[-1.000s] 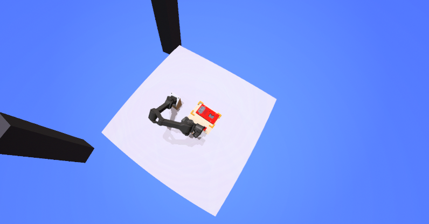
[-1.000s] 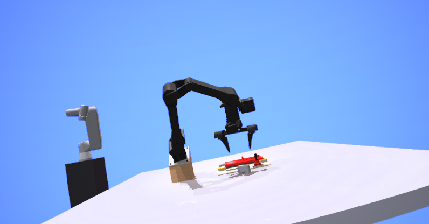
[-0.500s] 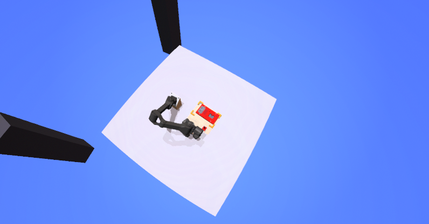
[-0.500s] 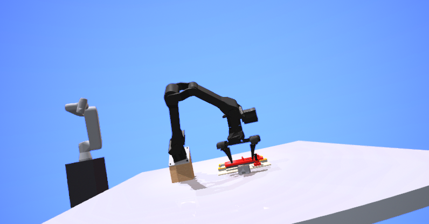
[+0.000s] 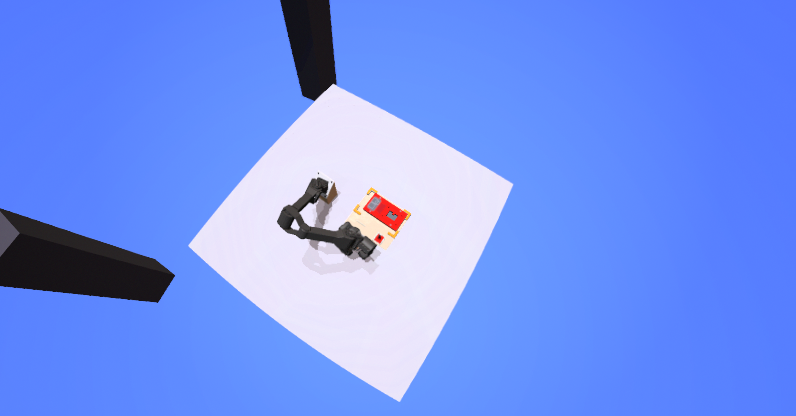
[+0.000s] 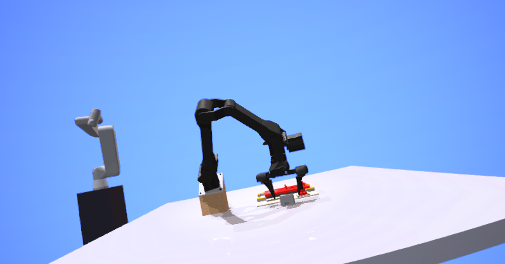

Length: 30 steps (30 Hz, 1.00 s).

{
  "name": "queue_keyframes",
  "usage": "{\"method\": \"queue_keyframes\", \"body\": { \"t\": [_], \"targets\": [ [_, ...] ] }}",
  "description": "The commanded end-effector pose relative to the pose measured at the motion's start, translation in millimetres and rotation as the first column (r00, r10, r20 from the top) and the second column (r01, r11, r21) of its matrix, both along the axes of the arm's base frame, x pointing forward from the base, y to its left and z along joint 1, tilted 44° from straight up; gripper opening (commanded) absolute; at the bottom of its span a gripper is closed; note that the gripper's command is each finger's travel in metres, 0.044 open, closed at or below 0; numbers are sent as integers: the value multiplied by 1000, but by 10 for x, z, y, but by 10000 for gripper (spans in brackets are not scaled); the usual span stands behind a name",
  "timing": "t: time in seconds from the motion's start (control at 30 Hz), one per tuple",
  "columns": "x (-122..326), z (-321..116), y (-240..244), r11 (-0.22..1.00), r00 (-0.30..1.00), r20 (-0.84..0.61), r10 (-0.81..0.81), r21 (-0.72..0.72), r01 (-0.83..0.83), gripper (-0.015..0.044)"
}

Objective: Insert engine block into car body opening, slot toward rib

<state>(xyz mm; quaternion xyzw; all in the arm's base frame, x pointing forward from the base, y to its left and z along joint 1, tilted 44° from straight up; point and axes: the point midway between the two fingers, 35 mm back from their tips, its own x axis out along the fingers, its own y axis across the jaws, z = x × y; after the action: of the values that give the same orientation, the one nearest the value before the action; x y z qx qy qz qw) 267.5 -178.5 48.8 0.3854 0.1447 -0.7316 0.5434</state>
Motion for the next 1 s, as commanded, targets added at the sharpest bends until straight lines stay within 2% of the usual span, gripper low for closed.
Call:
{"method": "queue_keyframes", "body": {
  "t": [0.0,0.3,0.57,0.77,0.97],
  "targets": [
    [-8,-34,-33,1000,1000,-2,3,-2,-3,440],
    [-28,-114,-110,1000,1000,-3,3,-3,-3,440],
    [-28,-114,-110,1000,1000,-3,3,-3,-3,230],
    [-28,-114,-110,1000,1000,-3,3,-3,-3,190],
    [7,-43,-42,1000,1000,-2,3,0,-3,32]
  ]
}}
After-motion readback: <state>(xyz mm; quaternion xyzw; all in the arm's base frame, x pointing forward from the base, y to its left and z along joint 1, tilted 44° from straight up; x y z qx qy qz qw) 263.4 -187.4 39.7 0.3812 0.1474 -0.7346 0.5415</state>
